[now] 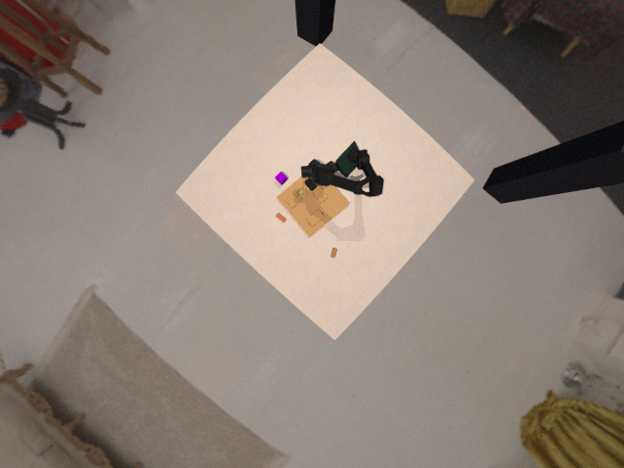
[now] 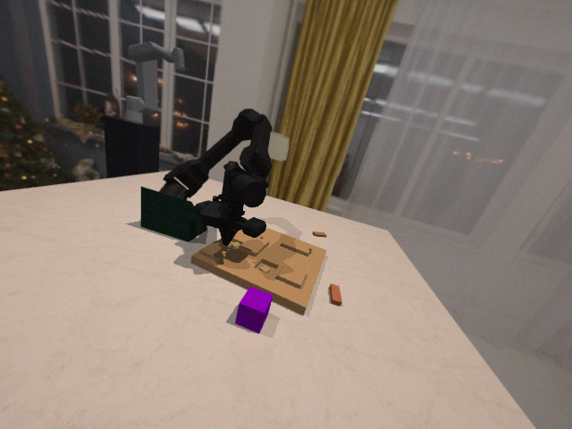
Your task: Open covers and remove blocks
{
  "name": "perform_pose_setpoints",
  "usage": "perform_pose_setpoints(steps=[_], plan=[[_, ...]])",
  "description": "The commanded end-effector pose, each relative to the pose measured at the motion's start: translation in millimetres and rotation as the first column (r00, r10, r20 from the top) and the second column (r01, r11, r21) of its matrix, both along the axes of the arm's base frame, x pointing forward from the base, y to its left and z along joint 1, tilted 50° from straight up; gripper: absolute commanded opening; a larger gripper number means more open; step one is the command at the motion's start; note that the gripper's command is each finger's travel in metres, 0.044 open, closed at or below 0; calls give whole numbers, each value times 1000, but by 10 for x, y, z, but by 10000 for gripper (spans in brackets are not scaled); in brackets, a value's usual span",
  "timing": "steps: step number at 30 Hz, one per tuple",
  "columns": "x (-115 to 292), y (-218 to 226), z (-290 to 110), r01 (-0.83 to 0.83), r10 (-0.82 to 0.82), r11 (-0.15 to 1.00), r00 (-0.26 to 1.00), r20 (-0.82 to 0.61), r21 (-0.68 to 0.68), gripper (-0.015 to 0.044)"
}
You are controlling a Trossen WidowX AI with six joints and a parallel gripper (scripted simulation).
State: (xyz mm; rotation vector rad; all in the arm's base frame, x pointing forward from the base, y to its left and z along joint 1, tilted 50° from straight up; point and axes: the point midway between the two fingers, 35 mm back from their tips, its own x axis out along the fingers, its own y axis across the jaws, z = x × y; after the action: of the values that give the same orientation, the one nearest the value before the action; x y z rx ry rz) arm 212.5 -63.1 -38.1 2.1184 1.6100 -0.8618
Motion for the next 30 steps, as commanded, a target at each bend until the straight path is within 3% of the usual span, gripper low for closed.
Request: perform_pose_setpoints(steps=[1, 30], plan=[[-12, -82, 13, -1, 1, 1000, 1000, -1, -14, 0], [-93, -382, 225, -1, 1, 1000, 1000, -1, -15, 0]])
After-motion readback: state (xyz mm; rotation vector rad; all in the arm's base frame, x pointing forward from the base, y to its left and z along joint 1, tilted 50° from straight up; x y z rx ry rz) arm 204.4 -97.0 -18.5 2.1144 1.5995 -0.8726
